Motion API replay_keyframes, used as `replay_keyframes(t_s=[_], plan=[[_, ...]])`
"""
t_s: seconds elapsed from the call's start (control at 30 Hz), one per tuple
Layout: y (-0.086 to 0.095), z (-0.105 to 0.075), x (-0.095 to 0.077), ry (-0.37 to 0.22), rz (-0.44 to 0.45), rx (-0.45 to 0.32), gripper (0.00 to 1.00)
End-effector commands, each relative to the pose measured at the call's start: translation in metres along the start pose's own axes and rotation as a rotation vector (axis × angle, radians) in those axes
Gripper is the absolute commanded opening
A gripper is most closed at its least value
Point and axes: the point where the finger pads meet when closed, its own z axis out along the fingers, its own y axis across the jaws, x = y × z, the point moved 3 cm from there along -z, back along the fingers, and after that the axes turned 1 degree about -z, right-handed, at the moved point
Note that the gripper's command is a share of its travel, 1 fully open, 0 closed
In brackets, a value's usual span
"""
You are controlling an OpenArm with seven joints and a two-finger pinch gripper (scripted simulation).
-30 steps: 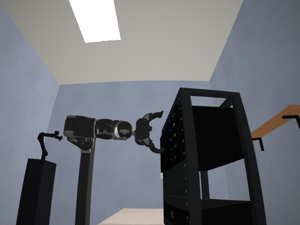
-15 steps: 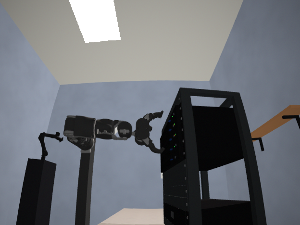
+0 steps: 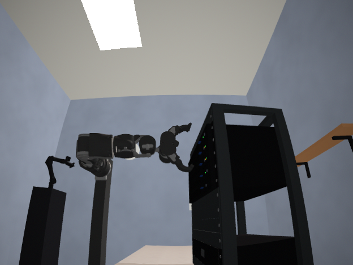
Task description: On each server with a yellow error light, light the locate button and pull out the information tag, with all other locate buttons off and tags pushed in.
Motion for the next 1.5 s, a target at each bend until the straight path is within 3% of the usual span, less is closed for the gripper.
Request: replay_keyframes(t_s=[0.0,0.17,1.47], plan=[[0.0074,-0.0006,-0.0036,-0.011,0.006,0.02,1.0],[0.0145,-0.0007,-0.003,-0.009,0.005,0.018,1.0],[0.0145,-0.0007,-0.0031,-0.009,0.005,0.019,1.0]])
